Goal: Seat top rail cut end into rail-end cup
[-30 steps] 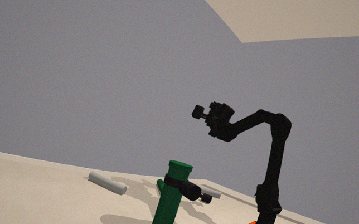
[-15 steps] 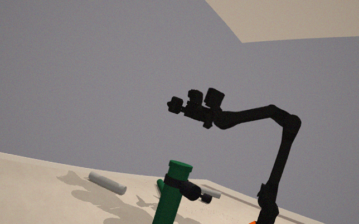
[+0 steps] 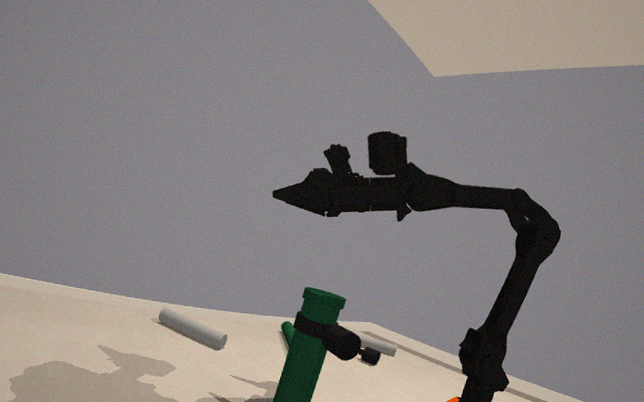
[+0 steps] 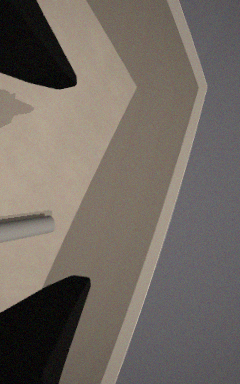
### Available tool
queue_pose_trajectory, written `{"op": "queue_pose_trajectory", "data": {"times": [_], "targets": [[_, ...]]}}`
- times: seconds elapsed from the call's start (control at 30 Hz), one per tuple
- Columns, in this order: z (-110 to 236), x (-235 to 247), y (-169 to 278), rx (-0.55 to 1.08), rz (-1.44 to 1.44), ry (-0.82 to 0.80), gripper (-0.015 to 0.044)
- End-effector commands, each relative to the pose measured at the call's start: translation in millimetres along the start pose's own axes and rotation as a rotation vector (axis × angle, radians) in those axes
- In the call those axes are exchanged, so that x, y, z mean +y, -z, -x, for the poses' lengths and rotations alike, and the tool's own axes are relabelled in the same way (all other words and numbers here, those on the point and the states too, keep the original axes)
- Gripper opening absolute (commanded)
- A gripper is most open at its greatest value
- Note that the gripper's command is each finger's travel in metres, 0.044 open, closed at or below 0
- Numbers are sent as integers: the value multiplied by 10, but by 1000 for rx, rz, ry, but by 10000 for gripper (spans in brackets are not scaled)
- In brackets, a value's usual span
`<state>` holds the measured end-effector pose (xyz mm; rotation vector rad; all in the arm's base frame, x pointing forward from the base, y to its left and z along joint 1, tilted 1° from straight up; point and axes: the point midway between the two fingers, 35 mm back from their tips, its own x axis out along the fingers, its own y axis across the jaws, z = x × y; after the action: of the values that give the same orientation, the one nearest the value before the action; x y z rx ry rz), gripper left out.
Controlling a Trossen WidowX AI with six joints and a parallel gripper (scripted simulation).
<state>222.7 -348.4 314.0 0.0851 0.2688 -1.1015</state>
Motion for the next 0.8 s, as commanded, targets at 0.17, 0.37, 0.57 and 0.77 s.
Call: {"op": "queue_pose_trajectory", "data": {"times": [0.17,0.37,0.57,0.77], "targets": [[719,1193,490,245,144,-367,440],[1483,1698,919,423,308,-604,440],[2325,1835,1346,592,516,-813,440],[2643,1785,1500,654,609,-886,440]]}}
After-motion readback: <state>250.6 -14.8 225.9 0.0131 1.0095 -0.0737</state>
